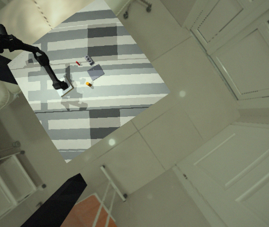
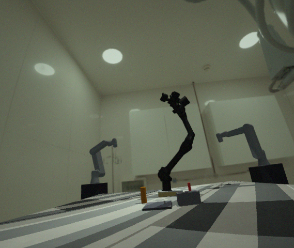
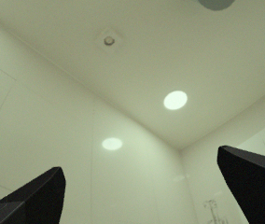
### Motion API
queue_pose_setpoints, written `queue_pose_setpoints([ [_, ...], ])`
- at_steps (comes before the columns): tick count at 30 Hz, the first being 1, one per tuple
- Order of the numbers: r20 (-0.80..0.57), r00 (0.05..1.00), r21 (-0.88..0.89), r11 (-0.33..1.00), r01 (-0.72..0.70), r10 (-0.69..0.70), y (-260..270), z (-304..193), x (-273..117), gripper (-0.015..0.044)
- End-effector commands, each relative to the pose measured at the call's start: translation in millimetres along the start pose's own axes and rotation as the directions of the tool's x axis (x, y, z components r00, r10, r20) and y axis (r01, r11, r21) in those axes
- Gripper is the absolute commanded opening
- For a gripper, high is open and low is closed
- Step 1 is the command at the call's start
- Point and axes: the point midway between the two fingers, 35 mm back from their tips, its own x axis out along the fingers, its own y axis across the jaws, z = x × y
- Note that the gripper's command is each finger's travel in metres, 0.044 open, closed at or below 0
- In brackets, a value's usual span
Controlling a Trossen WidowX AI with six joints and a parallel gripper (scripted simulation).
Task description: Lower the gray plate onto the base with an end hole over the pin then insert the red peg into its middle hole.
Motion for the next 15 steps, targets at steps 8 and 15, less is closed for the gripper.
queue_pose_setpoints([
  [8, -0.099, 0.978, 0.137, 0.976, -0.168, 0.182, 38.3, -54.1, 23.1, 0.0440],
  [15, -0.209, 0.870, 0.481, 0.821, -0.307, 0.448, 115.0, -117.9, 35.1, 0.0440],
])
